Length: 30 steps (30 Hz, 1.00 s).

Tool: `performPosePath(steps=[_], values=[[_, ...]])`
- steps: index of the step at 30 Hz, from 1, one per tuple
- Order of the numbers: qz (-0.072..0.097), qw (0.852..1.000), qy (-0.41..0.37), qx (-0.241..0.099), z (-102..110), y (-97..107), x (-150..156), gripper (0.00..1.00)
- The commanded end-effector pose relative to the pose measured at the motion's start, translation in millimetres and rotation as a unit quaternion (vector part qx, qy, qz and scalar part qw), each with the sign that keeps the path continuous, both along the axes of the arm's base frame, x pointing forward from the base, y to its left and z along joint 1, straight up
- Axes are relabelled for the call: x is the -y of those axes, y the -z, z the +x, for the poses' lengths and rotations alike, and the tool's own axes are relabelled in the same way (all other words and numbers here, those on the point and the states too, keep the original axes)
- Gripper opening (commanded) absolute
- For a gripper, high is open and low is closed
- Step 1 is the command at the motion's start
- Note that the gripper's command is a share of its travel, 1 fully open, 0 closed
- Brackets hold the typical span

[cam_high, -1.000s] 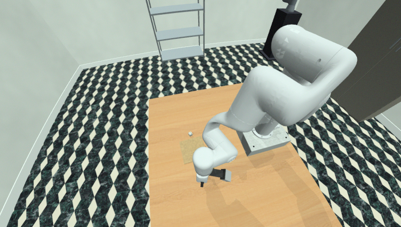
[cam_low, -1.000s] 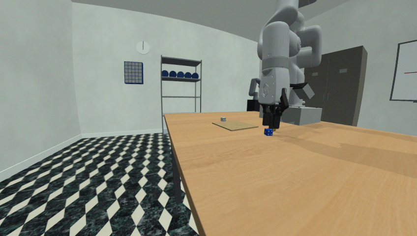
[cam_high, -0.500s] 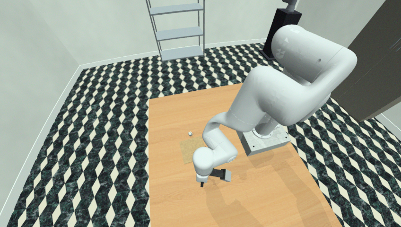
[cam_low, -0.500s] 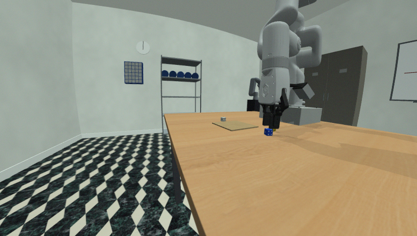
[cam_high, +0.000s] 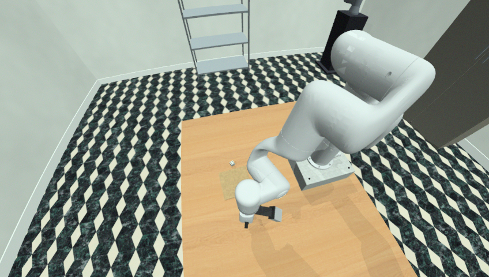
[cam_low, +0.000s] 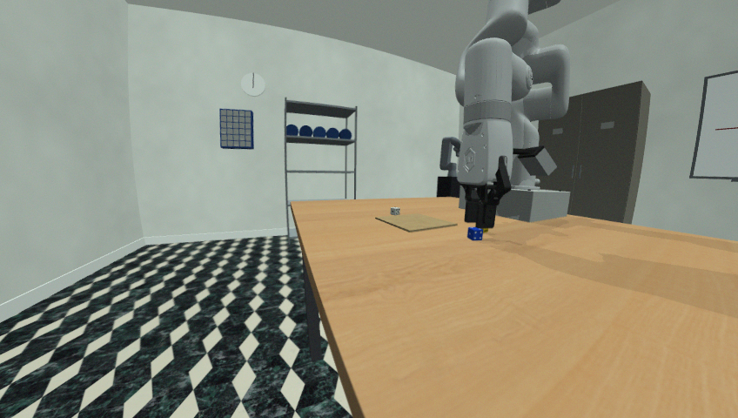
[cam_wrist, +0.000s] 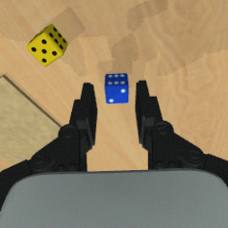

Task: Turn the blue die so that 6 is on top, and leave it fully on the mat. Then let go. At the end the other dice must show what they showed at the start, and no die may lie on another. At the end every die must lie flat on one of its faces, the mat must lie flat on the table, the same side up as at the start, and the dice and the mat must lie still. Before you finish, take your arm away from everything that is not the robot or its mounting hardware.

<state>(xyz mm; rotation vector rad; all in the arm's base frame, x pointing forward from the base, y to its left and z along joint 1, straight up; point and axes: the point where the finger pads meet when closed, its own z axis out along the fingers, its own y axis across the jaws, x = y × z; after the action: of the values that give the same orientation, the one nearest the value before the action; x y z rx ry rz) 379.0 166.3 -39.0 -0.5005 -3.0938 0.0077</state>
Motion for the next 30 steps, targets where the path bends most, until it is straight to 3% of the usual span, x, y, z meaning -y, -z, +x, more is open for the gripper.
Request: performPosePath(steps=[1, 30], values=[[0.001, 1.000, 0.000, 0.001, 1, -1, -1, 0.36], [0.001, 1.000, 0.000, 0.001, 1, 23, 0, 0.36]])
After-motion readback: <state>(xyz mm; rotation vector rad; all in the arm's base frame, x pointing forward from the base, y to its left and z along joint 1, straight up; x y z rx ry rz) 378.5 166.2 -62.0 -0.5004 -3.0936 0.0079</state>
